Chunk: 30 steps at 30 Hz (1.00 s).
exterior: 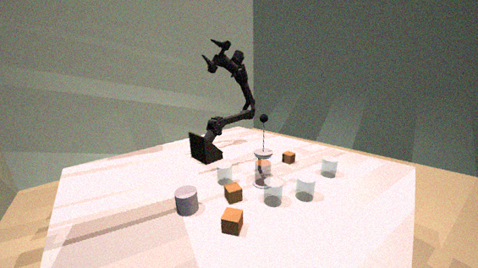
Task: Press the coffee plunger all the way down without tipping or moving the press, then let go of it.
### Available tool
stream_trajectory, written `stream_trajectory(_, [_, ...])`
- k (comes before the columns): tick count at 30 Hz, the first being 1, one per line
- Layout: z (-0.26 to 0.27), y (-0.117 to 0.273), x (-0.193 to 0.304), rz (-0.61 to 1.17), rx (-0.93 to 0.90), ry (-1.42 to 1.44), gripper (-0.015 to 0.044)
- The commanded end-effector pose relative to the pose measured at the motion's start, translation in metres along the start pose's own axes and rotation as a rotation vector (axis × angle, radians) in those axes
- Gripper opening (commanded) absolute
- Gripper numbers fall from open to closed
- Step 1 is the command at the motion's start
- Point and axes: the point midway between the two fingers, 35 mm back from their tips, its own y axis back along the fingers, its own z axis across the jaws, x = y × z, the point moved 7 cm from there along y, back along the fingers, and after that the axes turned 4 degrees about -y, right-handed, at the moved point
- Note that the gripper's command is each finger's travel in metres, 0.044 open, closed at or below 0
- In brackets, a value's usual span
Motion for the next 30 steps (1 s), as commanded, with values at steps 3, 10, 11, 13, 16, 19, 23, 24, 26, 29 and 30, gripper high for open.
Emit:
stream_trajectory(3, [-0.016, -0.036, 0.067, 0.387, 0.031, 0.256, 0.044])
stream_trajectory(10, [-0.041, -0.052, 0.144, 0.829, -0.025, 0.541, 0.044])
stream_trajectory(11, [-0.045, -0.052, 0.156, 0.906, -0.049, 0.589, 0.044])
stream_trajectory(13, [-0.056, -0.052, 0.18, 1.058, -0.107, 0.676, 0.044])
stream_trajectory(16, [-0.073, -0.046, 0.217, 1.299, -0.23, 0.792, 0.044])
stream_trajectory(19, [-0.092, -0.035, 0.251, 1.53, -0.386, 0.869, 0.044])
stream_trajectory(23, [-0.118, -0.013, 0.29, 1.811, -0.64, 0.9, 0.044])
stream_trajectory(24, [-0.125, -0.006, 0.298, 1.875, -0.71, 0.892, 0.044])
stream_trajectory(26, [-0.132, 0.004, 0.308, 1.95, -0.801, 0.875, 0.044])
stream_trajectory(29, [-0.136, 0.008, 0.31, 1.959, -0.813, 0.872, 0.044])
stream_trajectory(30, [-0.14, 0.01, 0.311, 1.961, -0.811, 0.871, 0.044])
